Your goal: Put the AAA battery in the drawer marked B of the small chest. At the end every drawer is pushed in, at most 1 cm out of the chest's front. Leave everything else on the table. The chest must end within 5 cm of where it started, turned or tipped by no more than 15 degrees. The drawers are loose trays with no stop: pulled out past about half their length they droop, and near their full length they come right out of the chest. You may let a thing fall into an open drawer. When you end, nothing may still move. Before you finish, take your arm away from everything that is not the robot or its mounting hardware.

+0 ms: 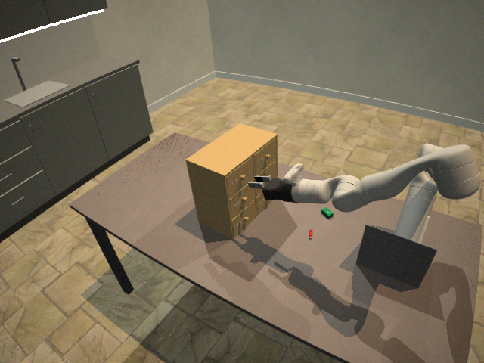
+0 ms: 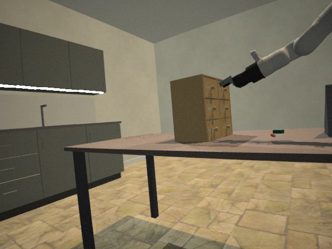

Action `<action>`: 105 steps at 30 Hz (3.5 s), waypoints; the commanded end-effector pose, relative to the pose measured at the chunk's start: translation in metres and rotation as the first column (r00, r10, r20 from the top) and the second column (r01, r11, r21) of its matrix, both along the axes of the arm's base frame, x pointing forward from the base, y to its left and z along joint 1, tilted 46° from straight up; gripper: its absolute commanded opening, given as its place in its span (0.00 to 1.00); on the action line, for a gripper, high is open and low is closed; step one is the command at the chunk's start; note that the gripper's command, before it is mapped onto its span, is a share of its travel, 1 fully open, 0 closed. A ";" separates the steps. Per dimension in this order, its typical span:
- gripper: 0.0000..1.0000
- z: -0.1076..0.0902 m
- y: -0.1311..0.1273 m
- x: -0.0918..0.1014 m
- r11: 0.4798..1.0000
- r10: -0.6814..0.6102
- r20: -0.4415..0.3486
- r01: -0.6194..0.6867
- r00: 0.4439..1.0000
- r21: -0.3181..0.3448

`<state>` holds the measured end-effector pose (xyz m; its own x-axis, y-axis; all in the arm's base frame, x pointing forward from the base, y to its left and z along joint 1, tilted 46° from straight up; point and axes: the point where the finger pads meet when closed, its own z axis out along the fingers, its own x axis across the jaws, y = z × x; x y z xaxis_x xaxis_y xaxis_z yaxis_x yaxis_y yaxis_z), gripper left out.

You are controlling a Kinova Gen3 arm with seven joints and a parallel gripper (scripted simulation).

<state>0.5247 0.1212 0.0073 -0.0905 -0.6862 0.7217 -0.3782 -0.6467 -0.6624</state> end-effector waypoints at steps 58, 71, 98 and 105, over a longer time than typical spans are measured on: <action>0.67 0.002 -0.002 0.015 1.000 0.002 0.001 -0.002 1.000 0.005; 0.67 0.002 -0.003 0.015 1.000 0.002 0.001 -0.002 1.000 0.005; 0.67 0.003 -0.005 0.015 1.000 0.000 0.003 0.000 1.000 0.004; 0.67 0.004 -0.006 0.014 1.000 -0.001 0.004 0.001 1.000 0.004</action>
